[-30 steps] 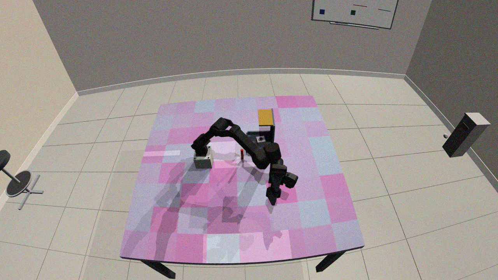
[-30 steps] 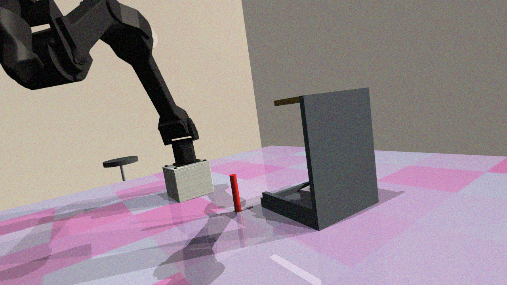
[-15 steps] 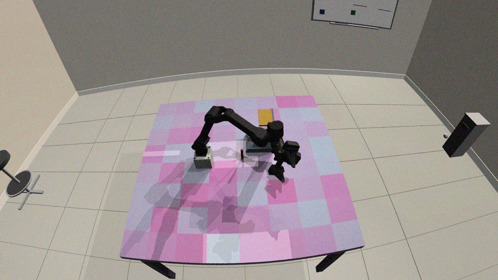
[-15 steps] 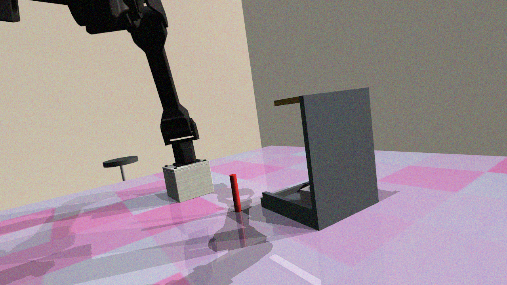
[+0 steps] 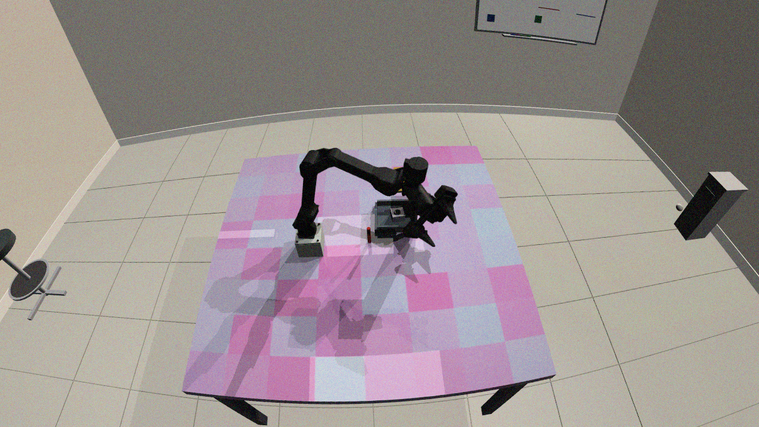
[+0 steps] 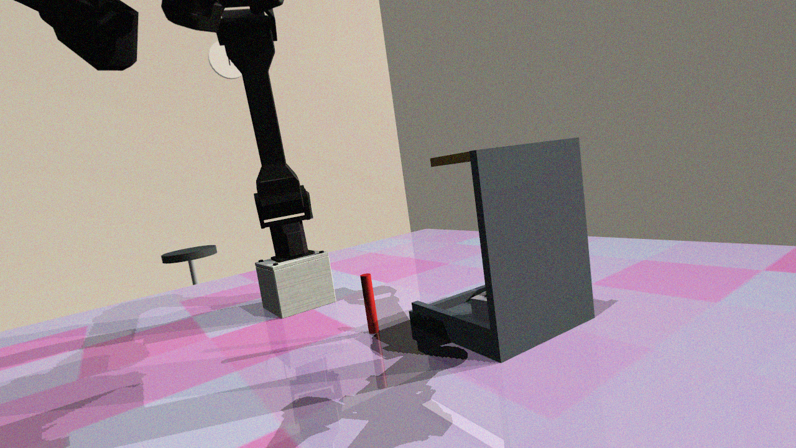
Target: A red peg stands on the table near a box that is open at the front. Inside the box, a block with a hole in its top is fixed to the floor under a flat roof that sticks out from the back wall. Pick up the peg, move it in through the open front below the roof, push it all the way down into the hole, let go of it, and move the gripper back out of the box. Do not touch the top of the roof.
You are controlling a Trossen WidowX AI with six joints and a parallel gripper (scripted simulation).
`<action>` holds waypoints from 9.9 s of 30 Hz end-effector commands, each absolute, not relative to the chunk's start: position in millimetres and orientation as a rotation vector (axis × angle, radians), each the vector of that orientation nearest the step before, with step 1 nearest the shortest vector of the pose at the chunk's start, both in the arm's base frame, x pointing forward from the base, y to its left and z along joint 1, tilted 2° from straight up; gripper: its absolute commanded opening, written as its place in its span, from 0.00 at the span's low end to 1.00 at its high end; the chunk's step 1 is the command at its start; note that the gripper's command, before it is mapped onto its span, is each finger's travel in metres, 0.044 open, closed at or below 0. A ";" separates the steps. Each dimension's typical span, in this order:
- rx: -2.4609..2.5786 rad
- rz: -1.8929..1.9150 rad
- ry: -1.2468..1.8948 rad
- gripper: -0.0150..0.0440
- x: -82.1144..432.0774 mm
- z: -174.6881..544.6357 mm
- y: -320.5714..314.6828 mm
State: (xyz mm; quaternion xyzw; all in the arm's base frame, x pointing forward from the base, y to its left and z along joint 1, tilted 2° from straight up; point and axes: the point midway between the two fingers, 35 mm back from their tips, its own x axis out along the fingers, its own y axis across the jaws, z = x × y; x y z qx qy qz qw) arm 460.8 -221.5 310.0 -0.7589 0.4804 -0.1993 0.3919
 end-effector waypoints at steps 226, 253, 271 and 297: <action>-2.808 1.179 0.368 0.25 243.4 3.5 38.5; -2.813 1.180 0.351 0.25 248.7 31.7 48.1; -2.838 1.192 0.269 0.25 265.8 35.0 82.2; -2.873 1.206 0.149 0.25 283.7 32.3 138.2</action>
